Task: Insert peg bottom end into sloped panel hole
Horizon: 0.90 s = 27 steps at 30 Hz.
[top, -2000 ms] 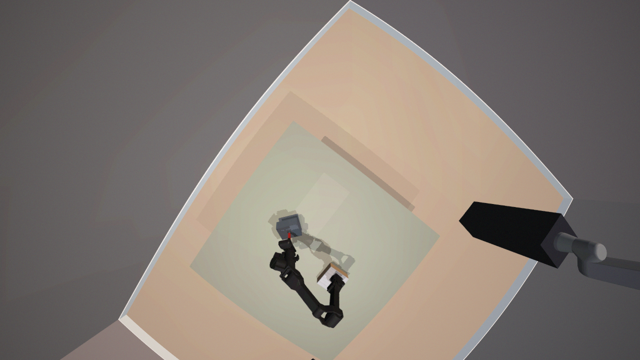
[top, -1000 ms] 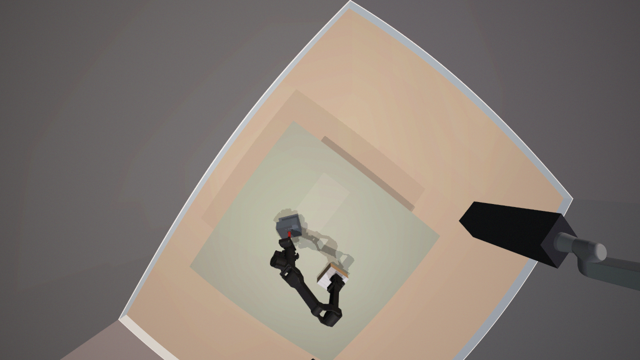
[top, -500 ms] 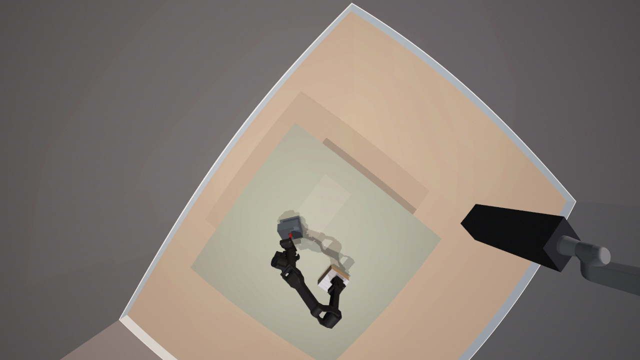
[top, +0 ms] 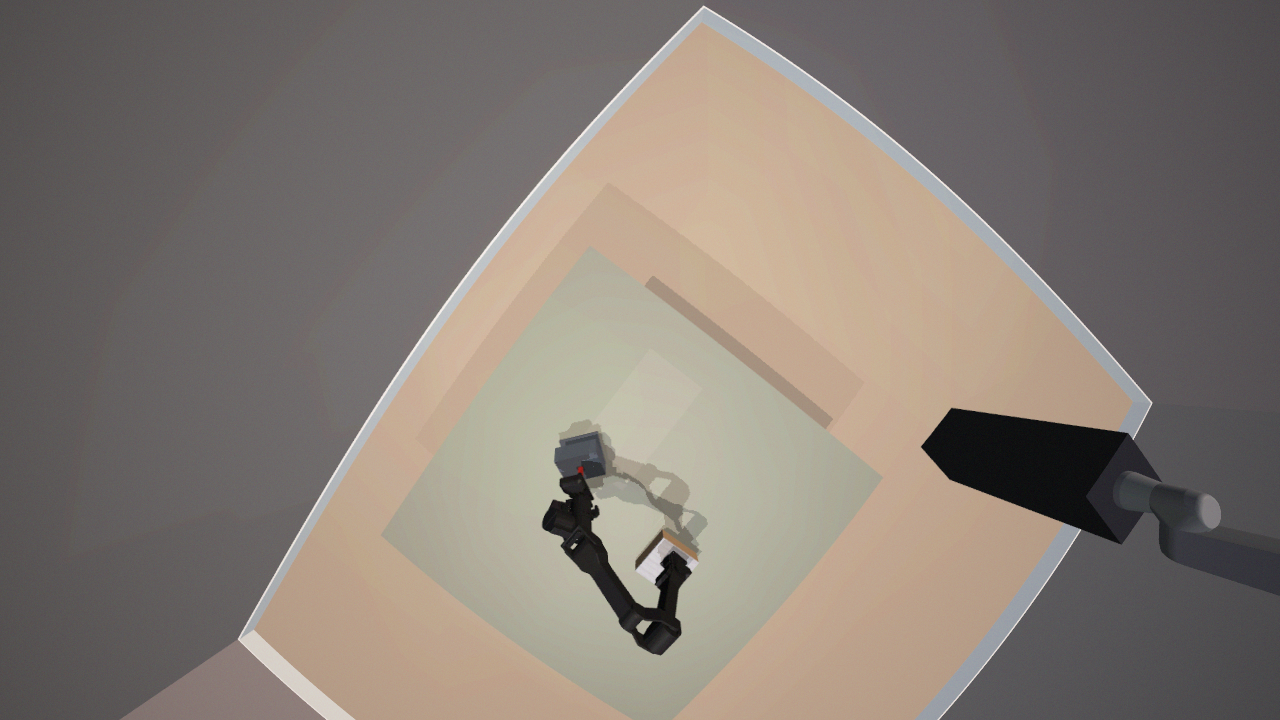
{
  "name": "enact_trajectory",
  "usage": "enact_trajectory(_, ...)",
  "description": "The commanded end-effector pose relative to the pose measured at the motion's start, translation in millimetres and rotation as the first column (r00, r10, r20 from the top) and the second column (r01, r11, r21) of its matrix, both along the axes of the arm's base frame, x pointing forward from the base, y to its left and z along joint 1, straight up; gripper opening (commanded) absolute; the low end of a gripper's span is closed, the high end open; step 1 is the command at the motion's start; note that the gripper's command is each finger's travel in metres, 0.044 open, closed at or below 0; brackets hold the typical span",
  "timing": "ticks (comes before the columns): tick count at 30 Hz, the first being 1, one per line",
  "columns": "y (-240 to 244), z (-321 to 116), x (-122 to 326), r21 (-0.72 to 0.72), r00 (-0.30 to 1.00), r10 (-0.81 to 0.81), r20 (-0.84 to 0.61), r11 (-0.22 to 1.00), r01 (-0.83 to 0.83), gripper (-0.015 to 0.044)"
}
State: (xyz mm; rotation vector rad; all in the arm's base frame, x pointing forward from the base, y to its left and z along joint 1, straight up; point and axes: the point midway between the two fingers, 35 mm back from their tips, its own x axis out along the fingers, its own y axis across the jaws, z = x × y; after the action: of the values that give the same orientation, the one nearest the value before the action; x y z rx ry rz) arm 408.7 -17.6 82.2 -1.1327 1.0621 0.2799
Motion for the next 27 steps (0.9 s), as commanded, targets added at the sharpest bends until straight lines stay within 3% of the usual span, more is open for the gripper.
enact_trajectory(1, 0.0, -2.5, 1.4, 0.001, 1.000, 0.006, -0.003, 1.000, -0.006, 0.0000)
enact_trajectory(25, -1.7, -6.7, 3.3, 0.000, 1.000, 0.000, -0.001, 1.000, 0.000, 0.0000)
enact_trajectory(27, -1.7, -6.7, 3.3, 0.000, 1.000, 0.000, -0.001, 1.000, 0.000, 0.0052)
